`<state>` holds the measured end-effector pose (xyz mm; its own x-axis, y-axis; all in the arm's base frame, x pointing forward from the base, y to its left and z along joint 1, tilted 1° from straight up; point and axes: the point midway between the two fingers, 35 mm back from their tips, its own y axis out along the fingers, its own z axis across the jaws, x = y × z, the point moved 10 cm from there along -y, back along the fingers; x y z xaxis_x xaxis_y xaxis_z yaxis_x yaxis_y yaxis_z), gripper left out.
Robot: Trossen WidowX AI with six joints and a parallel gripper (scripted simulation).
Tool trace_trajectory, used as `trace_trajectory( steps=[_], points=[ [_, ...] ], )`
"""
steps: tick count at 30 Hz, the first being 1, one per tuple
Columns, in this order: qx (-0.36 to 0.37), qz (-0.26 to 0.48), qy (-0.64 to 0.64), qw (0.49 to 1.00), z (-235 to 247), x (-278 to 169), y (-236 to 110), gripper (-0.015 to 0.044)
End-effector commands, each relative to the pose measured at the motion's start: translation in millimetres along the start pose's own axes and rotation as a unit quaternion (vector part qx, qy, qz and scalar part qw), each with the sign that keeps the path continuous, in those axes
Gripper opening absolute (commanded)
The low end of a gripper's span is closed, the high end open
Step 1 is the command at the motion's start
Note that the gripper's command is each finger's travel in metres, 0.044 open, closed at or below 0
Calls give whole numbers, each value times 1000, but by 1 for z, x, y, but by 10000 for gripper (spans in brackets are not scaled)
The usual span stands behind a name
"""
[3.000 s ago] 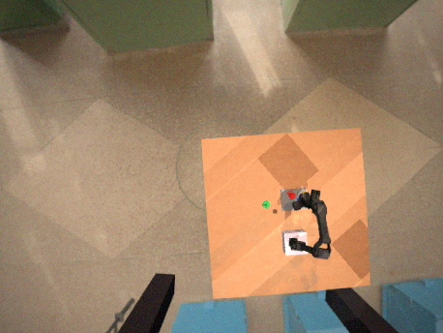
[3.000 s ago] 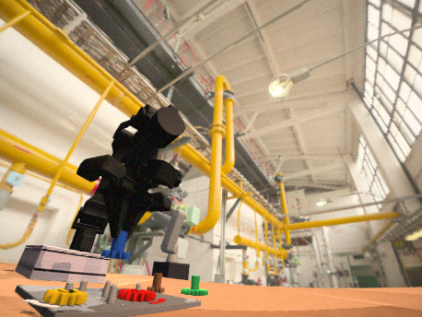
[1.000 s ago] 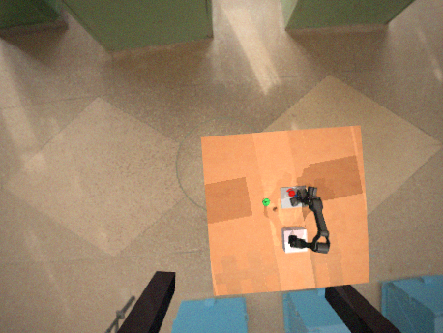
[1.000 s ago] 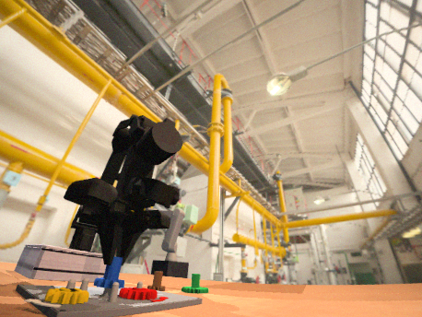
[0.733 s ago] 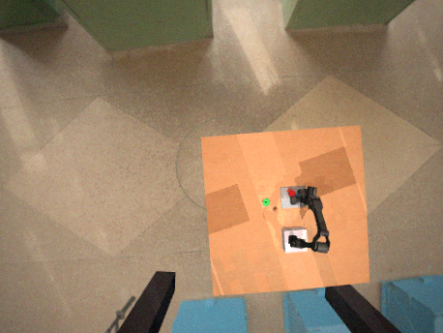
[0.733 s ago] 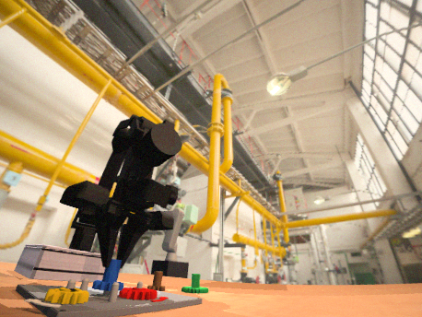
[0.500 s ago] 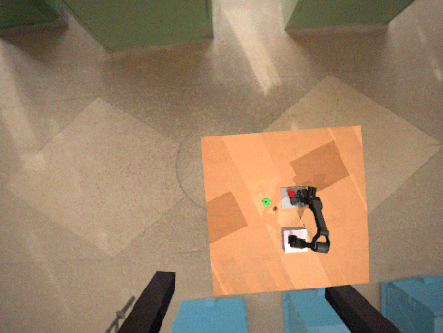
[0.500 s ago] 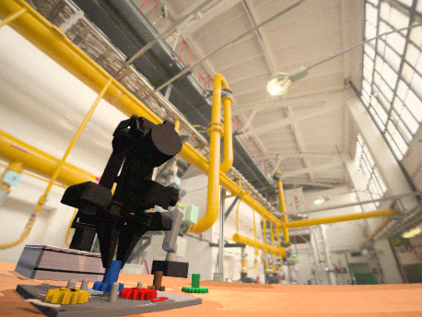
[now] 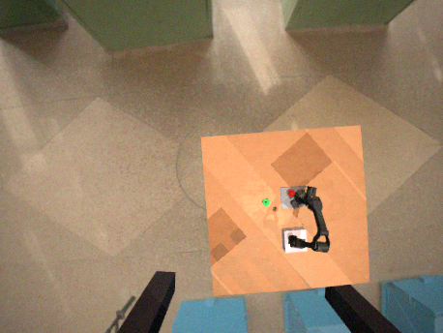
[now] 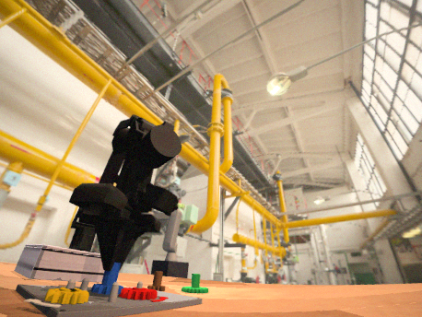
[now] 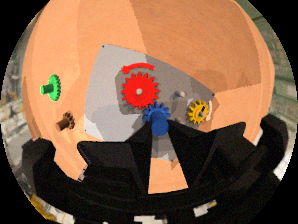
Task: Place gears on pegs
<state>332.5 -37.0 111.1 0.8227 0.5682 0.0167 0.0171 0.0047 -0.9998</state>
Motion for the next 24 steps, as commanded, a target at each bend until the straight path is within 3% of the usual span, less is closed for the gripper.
trace_trajectory(
  steps=[1,9,15,19,24],
  points=[
    [-1,0,-19,1000,-1,0,1,0],
    [-1,0,52,999,0,1,3,0],
    [-1,0,83,997,0,1,0,140],
    [-1,0,99,995,0,1,-7,140],
    [-1,0,103,995,0,1,-39,140]
  ],
)
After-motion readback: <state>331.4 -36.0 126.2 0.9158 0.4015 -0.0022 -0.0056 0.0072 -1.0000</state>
